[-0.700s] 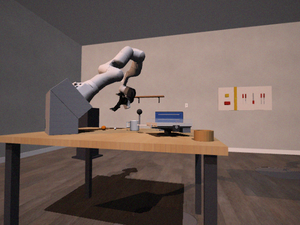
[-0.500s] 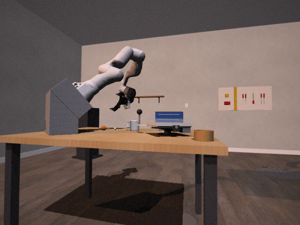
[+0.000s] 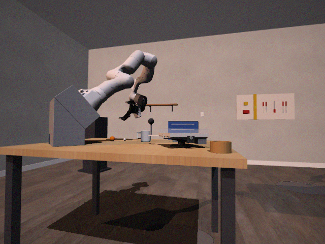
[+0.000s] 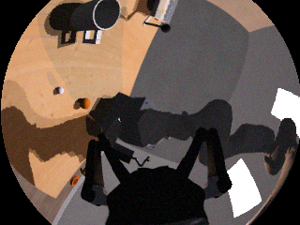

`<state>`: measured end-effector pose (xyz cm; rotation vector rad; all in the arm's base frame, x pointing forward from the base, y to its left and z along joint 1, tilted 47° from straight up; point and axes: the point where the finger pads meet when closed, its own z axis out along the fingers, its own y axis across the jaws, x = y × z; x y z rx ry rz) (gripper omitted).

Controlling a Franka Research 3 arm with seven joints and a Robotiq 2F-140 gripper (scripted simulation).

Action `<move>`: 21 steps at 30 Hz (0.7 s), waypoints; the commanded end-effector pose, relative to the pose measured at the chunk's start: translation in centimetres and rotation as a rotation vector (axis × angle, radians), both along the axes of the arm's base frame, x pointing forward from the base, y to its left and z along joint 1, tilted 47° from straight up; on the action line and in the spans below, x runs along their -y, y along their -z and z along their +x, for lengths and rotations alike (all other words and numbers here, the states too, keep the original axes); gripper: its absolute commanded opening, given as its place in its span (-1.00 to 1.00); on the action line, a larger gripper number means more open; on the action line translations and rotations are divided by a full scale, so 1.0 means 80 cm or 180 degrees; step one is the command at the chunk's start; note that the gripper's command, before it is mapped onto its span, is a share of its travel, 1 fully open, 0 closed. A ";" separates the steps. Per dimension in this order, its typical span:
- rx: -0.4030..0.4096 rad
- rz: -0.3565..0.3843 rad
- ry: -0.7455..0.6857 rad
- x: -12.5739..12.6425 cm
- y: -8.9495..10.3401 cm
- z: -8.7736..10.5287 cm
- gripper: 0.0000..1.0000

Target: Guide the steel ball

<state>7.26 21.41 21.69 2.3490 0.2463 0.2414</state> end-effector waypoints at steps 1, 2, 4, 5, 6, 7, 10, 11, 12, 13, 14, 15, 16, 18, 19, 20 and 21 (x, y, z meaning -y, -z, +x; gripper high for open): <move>0.0007 0.0063 0.0071 0.002 0.000 0.004 1.00; 0.0012 0.0107 0.0121 0.004 0.000 0.007 1.00; 0.0024 0.0237 0.0270 0.009 0.001 0.016 1.00; 0.0031 0.0324 0.0370 0.012 0.001 0.022 1.00; 0.0043 0.0426 0.0485 0.016 0.001 0.030 1.00; 0.0056 0.0542 0.0616 0.021 0.002 0.039 1.00; 0.0104 0.0981 0.1112 0.038 0.002 0.072 1.00; 0.0121 0.1147 0.1300 0.044 0.002 0.086 1.00; 0.0121 0.1147 0.1300 0.044 0.002 0.086 1.00; 0.0121 0.1147 0.1300 0.044 0.002 0.086 1.00; 0.0144 0.1348 0.1526 0.052 0.002 0.100 1.00; 0.0167 0.1553 0.1755 0.060 0.002 0.116 1.00; 0.0166 0.1669 0.1908 0.068 0.002 0.134 1.00; 0.0195 0.1935 0.2211 0.078 0.002 0.153 1.00; 0.0193 0.2059 0.2379 0.088 0.002 0.174 1.00; 0.0226 0.2210 0.2524 0.088 0.002 0.174 1.00; 0.0224 0.2343 0.2708 0.099 0.002 0.195 1.00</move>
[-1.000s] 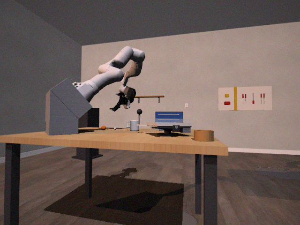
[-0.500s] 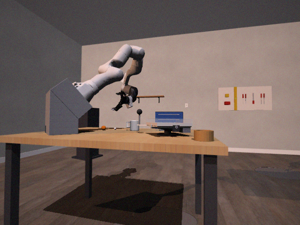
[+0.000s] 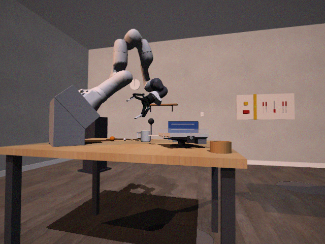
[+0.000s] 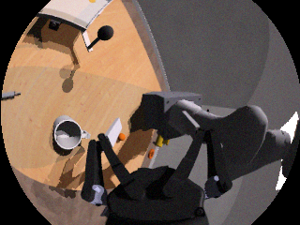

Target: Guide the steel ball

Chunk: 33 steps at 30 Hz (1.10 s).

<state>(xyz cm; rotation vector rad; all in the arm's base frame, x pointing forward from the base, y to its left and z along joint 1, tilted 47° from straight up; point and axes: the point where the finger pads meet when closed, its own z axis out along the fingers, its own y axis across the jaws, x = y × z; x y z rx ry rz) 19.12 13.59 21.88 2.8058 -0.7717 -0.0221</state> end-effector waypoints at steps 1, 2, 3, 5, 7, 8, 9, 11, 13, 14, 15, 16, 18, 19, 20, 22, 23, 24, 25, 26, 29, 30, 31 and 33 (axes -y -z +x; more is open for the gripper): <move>0.0229 0.0601 0.0614 0.002 0.005 0.047 1.00; 0.0220 0.0735 0.0795 0.012 0.005 0.068 1.00; 0.0265 0.0875 0.0943 0.012 0.005 0.068 1.00; 0.0302 0.1146 0.1269 0.023 0.005 0.089 1.00; 0.0337 0.1401 0.1575 0.033 0.005 0.108 1.00; 0.0337 0.1401 0.1575 0.033 0.005 0.108 1.00; 0.0337 0.1401 0.1575 0.033 0.005 0.108 1.00; 0.0379 0.1673 0.1896 0.042 0.005 0.126 1.00; 0.0404 0.1890 0.2159 0.051 0.005 0.144 1.00; 0.0429 0.2092 0.2407 0.060 0.005 0.160 1.00; 0.0429 0.2092 0.2407 0.060 0.005 0.160 1.00; 0.0429 0.2092 0.2407 0.060 0.005 0.160 1.00; 0.0449 0.2280 0.2636 0.068 0.006 0.175 1.00; 0.0468 0.2453 0.2846 0.075 0.006 0.189 1.00; 0.0468 0.2453 0.2846 0.075 0.006 0.189 1.00; 0.0486 0.2608 0.3038 0.082 0.006 0.201 1.00; 0.0486 0.2608 0.3038 0.082 0.006 0.201 1.00; 0.0500 0.2747 0.3206 0.087 0.006 0.212 1.00; 0.0500 0.2747 0.3206 0.087 0.006 0.212 1.00; 0.0500 0.2747 0.3206 0.087 0.006 0.212 1.00; 0.0525 0.2968 0.3482 0.097 0.007 0.229 1.00; 0.0533 0.3054 0.3583 0.100 0.007 0.236 1.00; 0.0540 0.3121 0.3665 0.103 0.007 0.242 1.00; 0.0550 0.3205 0.3774 0.107 0.007 0.248 1.00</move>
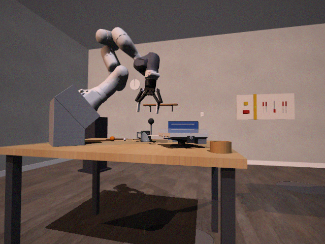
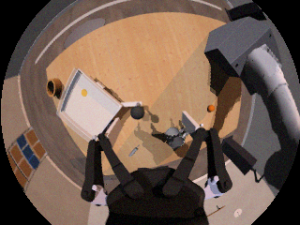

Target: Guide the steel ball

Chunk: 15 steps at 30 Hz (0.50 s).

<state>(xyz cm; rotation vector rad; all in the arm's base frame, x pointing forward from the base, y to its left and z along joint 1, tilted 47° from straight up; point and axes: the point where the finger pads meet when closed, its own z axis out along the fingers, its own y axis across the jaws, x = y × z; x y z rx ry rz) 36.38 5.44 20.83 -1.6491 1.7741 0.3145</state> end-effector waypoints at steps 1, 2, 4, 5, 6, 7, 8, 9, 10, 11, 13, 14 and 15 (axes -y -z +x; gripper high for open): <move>0.0108 0.0201 0.0348 0.006 -0.006 0.034 1.00; 0.0109 0.0213 0.0364 0.007 -0.006 0.035 1.00; 0.0109 0.0219 0.0371 0.007 -0.006 0.036 1.00; 0.0109 0.0219 0.0371 0.007 -0.006 0.036 1.00; 0.0109 0.0219 0.0371 0.007 -0.006 0.036 1.00; 0.0109 0.0219 0.0371 0.007 -0.006 0.036 1.00; 0.0109 0.0219 0.0371 0.007 -0.006 0.036 1.00; 0.0109 0.0219 0.0371 0.007 -0.006 0.036 1.00; 0.0109 0.0219 0.0371 0.007 -0.006 0.036 1.00; 0.0109 0.0219 0.0371 0.007 -0.006 0.036 1.00; 0.0109 0.0219 0.0371 0.007 -0.006 0.036 1.00; 0.0109 0.0219 0.0371 0.007 -0.006 0.036 1.00; 0.0109 0.0219 0.0371 0.007 -0.006 0.036 1.00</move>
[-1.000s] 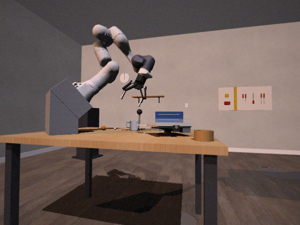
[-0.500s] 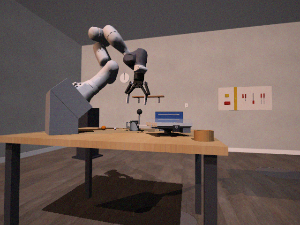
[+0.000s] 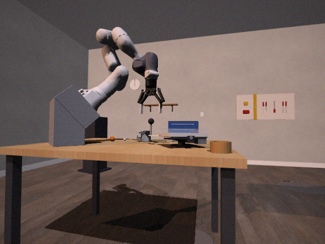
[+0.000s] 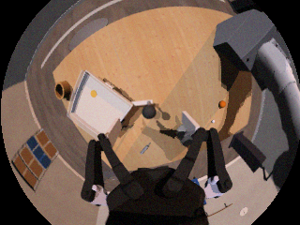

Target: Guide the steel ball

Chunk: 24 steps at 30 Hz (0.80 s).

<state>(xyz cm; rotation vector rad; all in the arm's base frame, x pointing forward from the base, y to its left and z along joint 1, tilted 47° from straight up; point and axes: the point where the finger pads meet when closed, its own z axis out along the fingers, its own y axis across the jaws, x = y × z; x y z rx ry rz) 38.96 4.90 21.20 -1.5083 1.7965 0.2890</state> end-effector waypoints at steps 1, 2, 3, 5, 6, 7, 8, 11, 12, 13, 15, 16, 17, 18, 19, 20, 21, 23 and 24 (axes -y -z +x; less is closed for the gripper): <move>-0.0003 0.0025 0.0050 0.000 -0.001 0.003 1.00; -0.0003 0.0025 0.0050 0.000 -0.001 0.003 1.00; -0.0003 0.0025 0.0050 0.000 -0.001 0.003 1.00; -0.0003 0.0025 0.0050 0.000 -0.001 0.003 1.00; -0.0003 0.0025 0.0050 0.000 -0.001 0.003 1.00; -0.0003 0.0025 0.0050 0.000 -0.001 0.003 1.00; -0.0003 0.0025 0.0050 0.000 -0.001 0.003 -0.28; -0.0003 0.0025 0.0050 0.000 -0.001 0.003 -0.28; -0.0003 0.0025 0.0050 0.000 -0.001 0.003 -0.28; -0.0003 0.0025 0.0050 0.000 -0.001 0.003 -0.28; -0.0003 0.0025 0.0050 0.000 -0.001 0.003 -0.28; -0.0003 0.0025 0.0050 0.000 -0.001 0.003 -0.28; -0.0003 0.0025 0.0050 0.000 -0.001 0.003 -0.28; -0.0003 0.0025 0.0050 0.000 -0.001 0.003 -0.28; -0.0003 0.0025 0.0050 0.000 -0.001 0.003 -0.28; -0.0003 0.0025 0.0050 0.000 -0.001 0.003 -0.28; -0.0003 0.0025 0.0050 0.000 -0.001 0.003 -0.28; -0.0003 0.0025 0.0050 0.000 -0.001 0.003 -0.28; -0.0003 0.0025 0.0050 0.000 -0.001 0.003 -0.28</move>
